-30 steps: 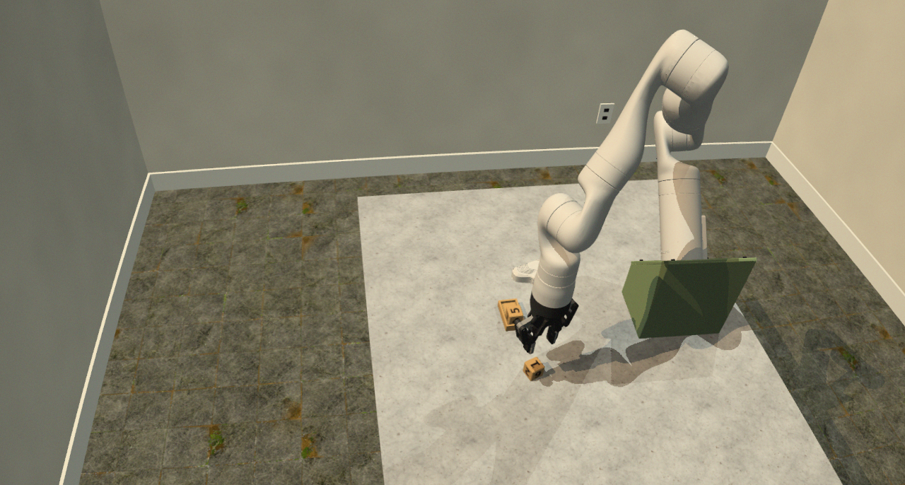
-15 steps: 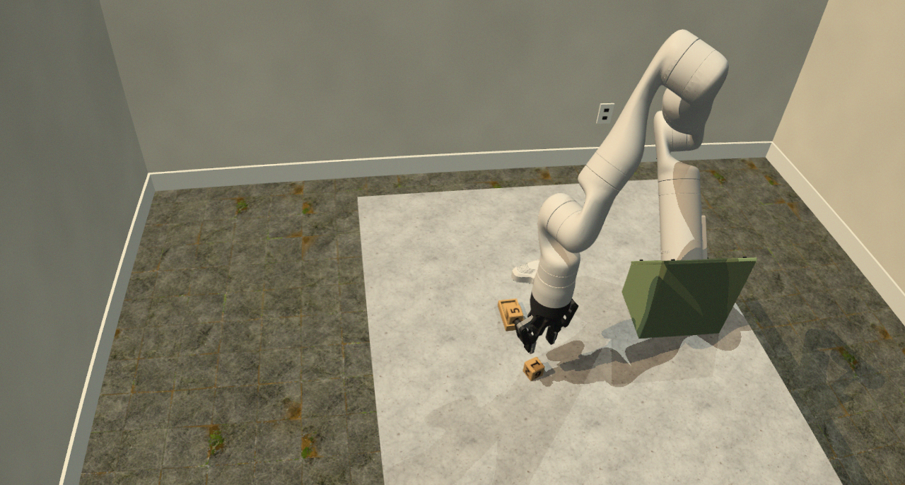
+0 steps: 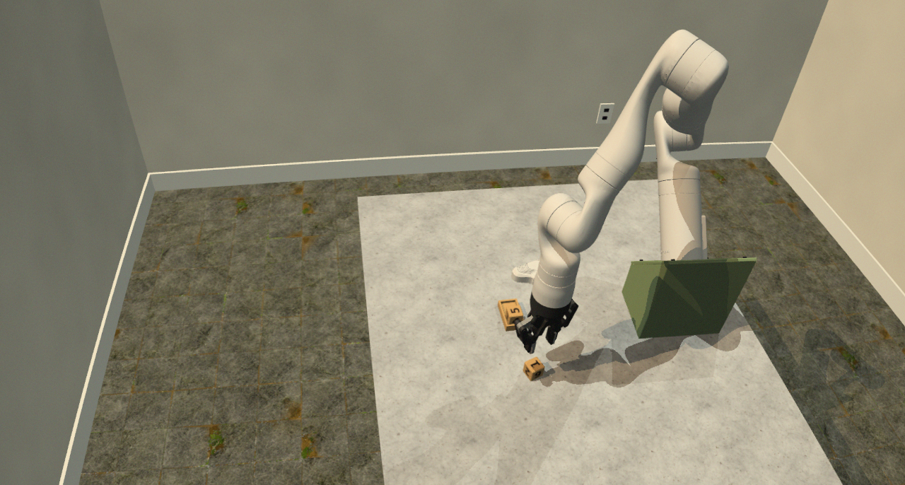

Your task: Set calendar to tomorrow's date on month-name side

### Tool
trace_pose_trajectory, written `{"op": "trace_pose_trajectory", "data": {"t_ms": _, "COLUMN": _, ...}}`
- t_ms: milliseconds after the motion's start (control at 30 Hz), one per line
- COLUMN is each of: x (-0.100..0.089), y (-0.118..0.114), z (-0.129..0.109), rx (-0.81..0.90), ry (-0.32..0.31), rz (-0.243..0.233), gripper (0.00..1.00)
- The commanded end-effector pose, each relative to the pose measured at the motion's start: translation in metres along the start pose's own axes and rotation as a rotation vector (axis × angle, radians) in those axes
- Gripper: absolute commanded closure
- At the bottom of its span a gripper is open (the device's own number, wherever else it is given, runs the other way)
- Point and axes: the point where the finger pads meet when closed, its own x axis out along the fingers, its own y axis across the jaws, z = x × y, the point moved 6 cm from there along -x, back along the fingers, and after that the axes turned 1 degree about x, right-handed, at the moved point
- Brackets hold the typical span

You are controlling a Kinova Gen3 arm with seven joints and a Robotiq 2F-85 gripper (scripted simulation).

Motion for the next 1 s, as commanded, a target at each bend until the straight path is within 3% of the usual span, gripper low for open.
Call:
{"op": "trace_pose_trajectory", "data": {"t_ms": 0, "x": 0.000, "y": 0.000, "z": 0.000, "rx": 0.000, "ry": -0.001, "rz": -0.002, "gripper": 0.52}}
{"op": "trace_pose_trajectory", "data": {"t_ms": 967, "x": 0.027, "y": -0.001, "z": 0.000, "rx": 0.000, "ry": -0.001, "rz": -0.001, "gripper": 0.52}}
